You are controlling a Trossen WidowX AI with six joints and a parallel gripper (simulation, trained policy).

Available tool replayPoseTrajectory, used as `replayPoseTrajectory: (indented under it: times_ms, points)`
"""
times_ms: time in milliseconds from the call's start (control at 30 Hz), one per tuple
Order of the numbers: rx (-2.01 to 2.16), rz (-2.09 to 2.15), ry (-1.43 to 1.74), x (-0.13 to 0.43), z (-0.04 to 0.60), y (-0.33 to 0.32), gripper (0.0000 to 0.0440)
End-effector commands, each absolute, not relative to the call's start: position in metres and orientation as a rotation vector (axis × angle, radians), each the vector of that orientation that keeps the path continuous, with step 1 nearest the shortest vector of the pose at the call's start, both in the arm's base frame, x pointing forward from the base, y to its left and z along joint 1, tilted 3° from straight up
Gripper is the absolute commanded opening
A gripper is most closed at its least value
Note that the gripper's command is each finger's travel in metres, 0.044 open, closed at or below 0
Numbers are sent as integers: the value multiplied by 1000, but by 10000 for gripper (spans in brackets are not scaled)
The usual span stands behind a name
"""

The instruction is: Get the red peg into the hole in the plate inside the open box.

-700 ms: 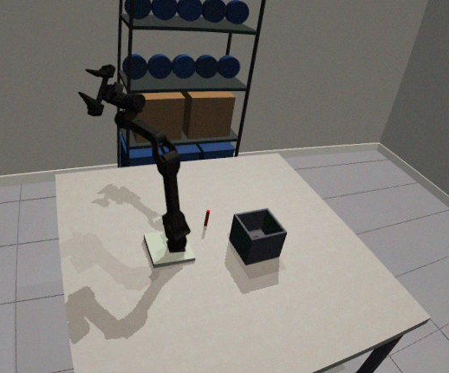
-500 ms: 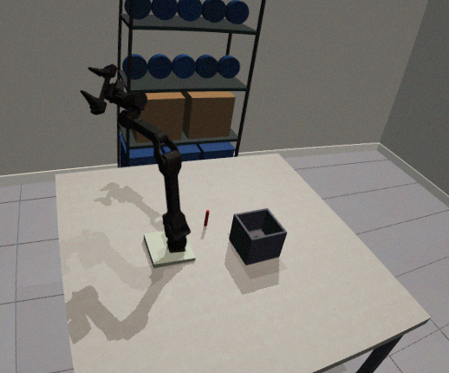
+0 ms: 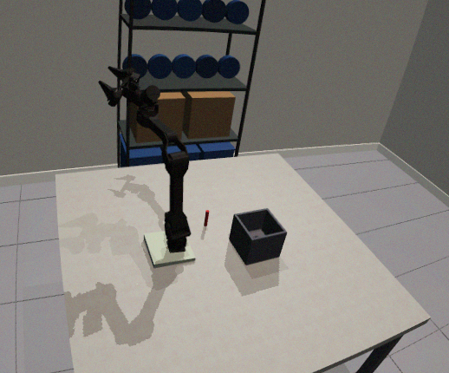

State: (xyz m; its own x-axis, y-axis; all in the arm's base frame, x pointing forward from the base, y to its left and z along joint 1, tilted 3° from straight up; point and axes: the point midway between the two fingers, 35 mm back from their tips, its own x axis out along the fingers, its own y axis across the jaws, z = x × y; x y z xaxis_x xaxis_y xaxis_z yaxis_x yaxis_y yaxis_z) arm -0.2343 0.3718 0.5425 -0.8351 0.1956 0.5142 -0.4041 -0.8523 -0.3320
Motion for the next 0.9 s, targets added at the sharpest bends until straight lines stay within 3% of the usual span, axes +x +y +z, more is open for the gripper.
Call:
replayPoseTrajectory:
  times_ms: [0,867]
  points:
    - [643,2617,-479,-211,539,389,440]
    - [508,2051,417,-26,450,475,440]
